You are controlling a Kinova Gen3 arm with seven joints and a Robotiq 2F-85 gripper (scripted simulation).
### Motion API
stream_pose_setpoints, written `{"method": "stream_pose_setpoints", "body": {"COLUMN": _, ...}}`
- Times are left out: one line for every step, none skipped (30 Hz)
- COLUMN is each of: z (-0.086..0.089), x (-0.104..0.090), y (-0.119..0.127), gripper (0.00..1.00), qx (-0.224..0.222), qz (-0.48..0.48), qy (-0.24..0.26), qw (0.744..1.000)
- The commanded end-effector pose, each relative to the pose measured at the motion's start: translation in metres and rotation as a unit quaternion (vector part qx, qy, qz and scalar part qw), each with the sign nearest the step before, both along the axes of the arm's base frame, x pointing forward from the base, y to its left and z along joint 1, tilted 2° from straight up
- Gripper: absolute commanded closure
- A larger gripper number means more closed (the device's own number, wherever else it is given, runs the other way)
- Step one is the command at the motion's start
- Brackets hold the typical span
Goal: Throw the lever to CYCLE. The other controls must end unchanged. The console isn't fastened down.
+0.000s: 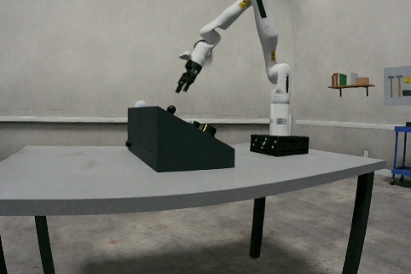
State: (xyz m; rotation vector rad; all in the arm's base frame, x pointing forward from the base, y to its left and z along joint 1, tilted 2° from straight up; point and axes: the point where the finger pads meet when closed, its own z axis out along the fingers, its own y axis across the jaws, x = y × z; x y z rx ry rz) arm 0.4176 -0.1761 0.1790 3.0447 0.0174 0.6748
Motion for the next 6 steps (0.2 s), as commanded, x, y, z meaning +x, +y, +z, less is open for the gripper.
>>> {"method": "stream_pose_setpoints", "body": {"z": 0.0006, "x": 0.0003, "y": -0.0002, "gripper": 0.00, "qx": 0.000, "qz": 0.000, "qy": -0.001, "qw": 1.000}}
{"method": "stream_pose_setpoints", "body": {"z": 0.0006, "x": 0.0003, "y": -0.0002, "gripper": 0.00, "qx": 0.000, "qz": 0.000, "qy": -0.001, "qw": 1.000}}
{"method": "stream_pose_setpoints", "body": {"z": 0.0006, "x": 0.0003, "y": -0.0002, "gripper": 0.00, "qx": 0.000, "qz": 0.000, "qy": -0.001, "qw": 1.000}}
{"method": "stream_pose_setpoints", "body": {"z": 0.0006, "x": 0.0003, "y": -0.0002, "gripper": 0.00, "qx": 0.000, "qz": 0.000, "qy": -0.001, "qw": 1.000}}
{"method": "stream_pose_setpoints", "body": {"z": 0.0006, "x": 0.0003, "y": -0.0002, "gripper": 0.00, "qx": 0.000, "qz": 0.000, "qy": -0.001, "qw": 1.000}}
{"method": "stream_pose_setpoints", "body": {"z": 0.0006, "x": 0.0003, "y": -0.0002, "gripper": 0.00, "qx": 0.000, "qz": 0.000, "qy": -0.001, "qw": 1.000}}
